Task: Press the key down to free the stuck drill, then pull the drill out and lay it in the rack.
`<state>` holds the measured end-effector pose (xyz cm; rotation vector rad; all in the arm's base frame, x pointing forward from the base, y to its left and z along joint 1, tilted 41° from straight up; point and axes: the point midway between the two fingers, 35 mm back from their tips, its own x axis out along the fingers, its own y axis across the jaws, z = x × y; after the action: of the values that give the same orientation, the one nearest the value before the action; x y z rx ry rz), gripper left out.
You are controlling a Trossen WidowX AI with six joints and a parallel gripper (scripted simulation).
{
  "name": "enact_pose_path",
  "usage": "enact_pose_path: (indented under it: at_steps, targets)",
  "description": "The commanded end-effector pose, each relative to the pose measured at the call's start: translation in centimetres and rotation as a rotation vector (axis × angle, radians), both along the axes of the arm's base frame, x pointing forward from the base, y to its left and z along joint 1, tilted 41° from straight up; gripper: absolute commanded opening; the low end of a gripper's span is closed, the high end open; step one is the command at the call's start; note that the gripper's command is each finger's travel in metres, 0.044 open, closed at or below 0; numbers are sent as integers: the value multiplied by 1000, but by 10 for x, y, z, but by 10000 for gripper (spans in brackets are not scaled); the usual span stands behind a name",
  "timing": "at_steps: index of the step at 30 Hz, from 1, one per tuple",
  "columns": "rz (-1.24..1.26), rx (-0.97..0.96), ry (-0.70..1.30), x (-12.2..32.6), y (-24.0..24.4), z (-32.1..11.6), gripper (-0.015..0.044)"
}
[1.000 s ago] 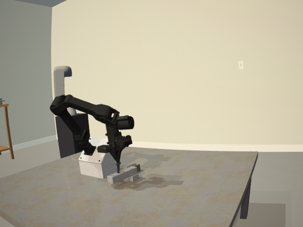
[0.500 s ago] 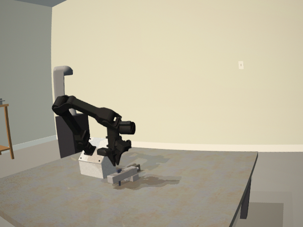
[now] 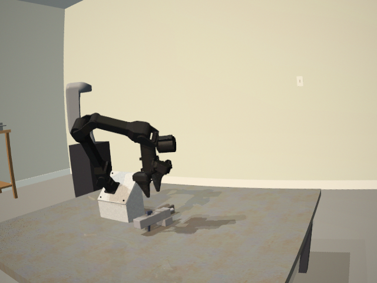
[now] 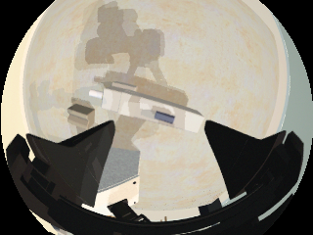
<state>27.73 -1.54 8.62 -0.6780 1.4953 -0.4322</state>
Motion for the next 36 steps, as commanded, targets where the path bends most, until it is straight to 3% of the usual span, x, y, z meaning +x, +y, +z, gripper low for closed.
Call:
enact_pose_path:
  at_steps: [1, 4, 13, 36]
  targets:
    - [328, -15, 304, 7, 19, -53, 440]
    - [563, -27, 504, 10, 31, -89, 440]
    - [962, -48, 844, 4, 47, -150, 440]
    - [965, -48, 846, 4, 45, -152, 440]
